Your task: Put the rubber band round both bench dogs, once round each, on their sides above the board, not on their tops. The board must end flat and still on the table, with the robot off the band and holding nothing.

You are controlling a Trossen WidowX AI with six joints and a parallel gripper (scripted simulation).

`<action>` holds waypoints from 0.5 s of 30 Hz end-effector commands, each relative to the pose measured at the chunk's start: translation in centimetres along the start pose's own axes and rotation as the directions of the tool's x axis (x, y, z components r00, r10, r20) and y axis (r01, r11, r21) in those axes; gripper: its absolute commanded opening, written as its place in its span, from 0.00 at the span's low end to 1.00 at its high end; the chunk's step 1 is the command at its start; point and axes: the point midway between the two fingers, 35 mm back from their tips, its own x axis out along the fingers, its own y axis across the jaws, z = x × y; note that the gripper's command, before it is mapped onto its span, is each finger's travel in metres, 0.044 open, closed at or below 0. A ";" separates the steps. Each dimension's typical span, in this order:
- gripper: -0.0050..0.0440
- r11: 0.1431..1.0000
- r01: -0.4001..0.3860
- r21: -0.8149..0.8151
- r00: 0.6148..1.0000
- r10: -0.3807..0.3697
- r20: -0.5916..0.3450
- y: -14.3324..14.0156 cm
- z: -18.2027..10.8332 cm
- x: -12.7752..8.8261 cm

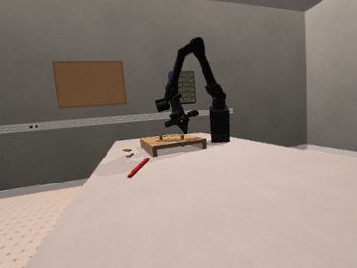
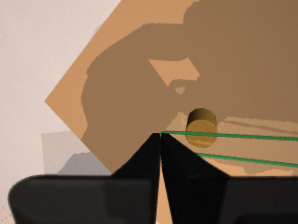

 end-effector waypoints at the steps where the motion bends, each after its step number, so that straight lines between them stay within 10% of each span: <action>1: 0.00 1.000 0.008 -0.004 1.000 -0.008 -0.004 0.7 0.0 0.2; 15: 0.00 0.997 0.080 -0.006 0.997 -0.080 -0.014 0.7 0.0 1.0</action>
